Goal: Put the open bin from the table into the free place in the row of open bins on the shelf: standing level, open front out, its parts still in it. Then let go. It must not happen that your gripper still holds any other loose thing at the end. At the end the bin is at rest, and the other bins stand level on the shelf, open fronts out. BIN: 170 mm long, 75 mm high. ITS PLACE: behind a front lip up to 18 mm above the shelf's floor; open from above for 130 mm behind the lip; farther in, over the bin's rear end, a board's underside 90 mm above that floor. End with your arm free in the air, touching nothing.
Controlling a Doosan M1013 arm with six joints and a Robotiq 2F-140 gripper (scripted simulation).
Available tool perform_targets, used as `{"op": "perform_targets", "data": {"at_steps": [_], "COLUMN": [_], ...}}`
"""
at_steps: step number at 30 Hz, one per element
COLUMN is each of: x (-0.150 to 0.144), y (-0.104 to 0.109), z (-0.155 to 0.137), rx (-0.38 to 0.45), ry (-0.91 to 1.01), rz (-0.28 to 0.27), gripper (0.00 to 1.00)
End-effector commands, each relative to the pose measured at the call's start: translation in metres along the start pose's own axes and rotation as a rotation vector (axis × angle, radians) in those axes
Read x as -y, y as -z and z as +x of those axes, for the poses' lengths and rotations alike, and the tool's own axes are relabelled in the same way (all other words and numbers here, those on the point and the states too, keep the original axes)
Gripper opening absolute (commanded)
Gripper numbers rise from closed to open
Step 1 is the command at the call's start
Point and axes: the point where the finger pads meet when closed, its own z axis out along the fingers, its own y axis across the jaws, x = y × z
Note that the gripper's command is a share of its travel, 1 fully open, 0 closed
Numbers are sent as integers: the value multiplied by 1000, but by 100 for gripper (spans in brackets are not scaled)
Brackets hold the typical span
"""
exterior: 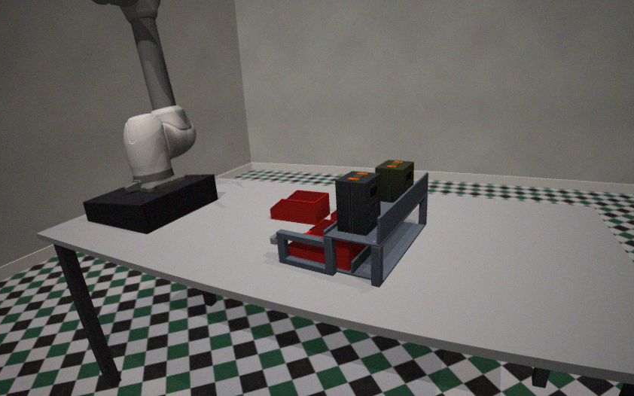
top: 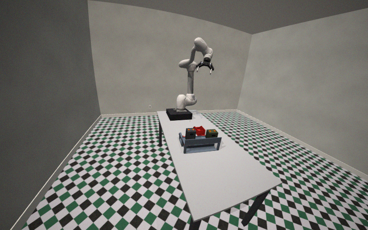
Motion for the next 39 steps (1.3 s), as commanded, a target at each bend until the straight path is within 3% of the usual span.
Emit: {"op": "perform_targets", "data": {"at_steps": [1, 13, 39], "x": [4, 16, 23], "y": [6, 27, 51], "z": [-17, -74, -136], "rx": [25, 114, 211], "ry": [-9, -34, -53], "rz": [10, 40, 62], "gripper": [100, 100, 100]}}
